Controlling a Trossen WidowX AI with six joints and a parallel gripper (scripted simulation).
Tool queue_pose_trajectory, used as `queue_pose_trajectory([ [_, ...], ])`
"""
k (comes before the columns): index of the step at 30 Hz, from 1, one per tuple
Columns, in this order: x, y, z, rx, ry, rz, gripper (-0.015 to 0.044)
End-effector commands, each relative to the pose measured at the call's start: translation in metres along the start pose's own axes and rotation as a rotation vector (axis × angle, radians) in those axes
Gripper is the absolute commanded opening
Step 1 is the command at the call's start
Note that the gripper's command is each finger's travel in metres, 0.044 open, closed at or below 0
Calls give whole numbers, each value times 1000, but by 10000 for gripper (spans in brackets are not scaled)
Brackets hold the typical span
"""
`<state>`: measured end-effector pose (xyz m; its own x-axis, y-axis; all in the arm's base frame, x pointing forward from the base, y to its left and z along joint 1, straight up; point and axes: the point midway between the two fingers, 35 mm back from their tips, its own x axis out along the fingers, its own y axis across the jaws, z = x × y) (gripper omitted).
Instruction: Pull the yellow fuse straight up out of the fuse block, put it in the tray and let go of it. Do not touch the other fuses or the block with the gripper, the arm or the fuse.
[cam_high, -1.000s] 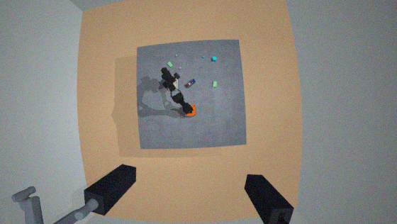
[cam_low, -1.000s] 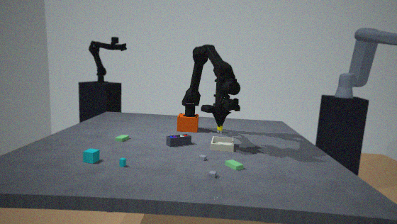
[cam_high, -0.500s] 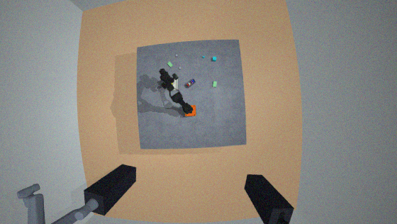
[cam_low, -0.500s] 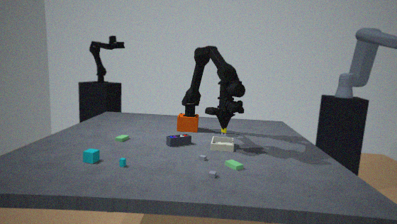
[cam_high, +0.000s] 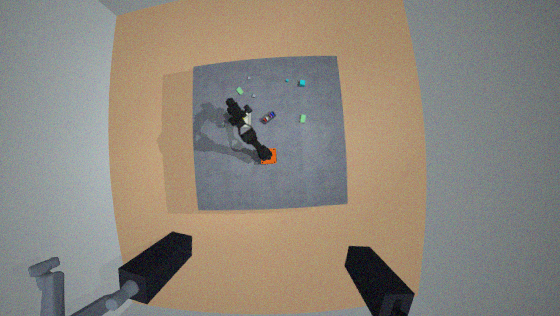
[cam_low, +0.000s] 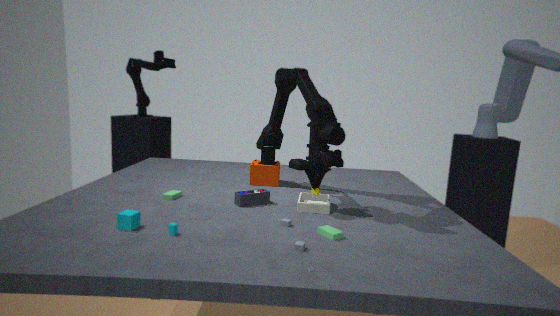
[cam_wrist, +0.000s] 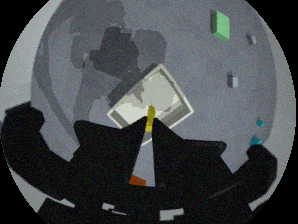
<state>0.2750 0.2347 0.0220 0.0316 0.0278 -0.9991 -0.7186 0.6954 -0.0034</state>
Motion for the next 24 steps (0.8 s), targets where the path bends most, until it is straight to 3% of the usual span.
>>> queue_pose_trajectory([
  [1, 8, 0, -3, 5, 15, 2, 0],
  [6, 8, 0, -3, 5, 15, 2, 0],
  [18, 5, 0, -1, 0, 6, 1, 315],
  [24, -32, 0, -2, 5, 14, 2, 330],
])
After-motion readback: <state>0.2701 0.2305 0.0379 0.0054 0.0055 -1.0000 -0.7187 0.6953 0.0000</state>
